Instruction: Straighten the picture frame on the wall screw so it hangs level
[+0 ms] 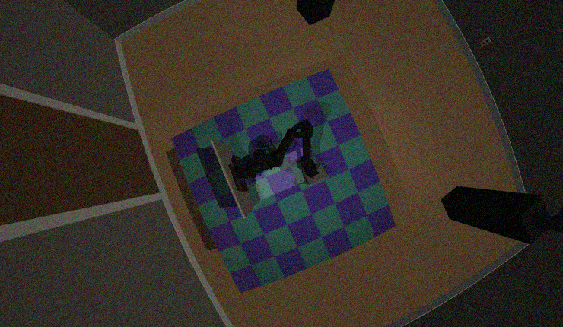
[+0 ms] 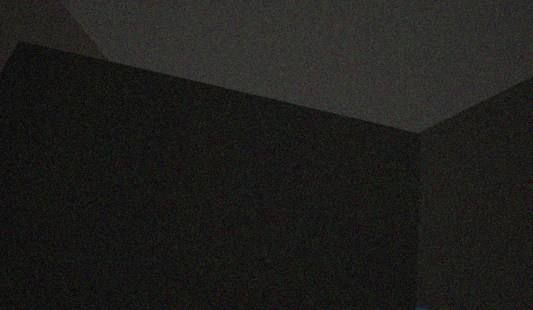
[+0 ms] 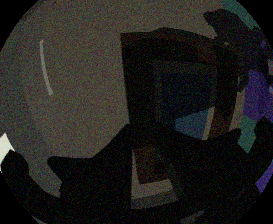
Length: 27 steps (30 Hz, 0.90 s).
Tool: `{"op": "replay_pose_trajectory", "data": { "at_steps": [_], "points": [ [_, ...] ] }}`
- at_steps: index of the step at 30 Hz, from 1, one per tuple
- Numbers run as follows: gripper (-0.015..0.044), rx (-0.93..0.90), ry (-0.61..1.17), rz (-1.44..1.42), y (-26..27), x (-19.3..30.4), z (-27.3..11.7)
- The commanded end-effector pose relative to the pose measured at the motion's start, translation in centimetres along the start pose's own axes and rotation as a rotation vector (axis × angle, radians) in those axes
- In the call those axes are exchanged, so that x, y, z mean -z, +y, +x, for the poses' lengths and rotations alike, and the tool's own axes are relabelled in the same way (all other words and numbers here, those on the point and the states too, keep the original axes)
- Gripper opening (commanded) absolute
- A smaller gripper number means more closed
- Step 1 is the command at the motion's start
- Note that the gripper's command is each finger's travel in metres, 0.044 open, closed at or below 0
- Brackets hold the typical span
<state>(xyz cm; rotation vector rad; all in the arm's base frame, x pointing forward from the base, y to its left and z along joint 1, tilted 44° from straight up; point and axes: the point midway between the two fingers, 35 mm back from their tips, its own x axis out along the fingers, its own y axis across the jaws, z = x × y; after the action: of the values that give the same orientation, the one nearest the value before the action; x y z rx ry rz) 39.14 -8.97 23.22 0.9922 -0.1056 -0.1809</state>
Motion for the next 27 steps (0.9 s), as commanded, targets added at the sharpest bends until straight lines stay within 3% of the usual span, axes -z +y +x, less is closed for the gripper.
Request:
{"op": "replay_pose_trajectory", "data": {
  "at_steps": [1, 27],
  "points": [
    [0.0000, 0.000, 0.000, 0.000, 0.01, -0.01, -0.01],
    [0.0000, 0.000, 0.000, -0.099, -0.13, 0.02, 0.00]
  ]
}}
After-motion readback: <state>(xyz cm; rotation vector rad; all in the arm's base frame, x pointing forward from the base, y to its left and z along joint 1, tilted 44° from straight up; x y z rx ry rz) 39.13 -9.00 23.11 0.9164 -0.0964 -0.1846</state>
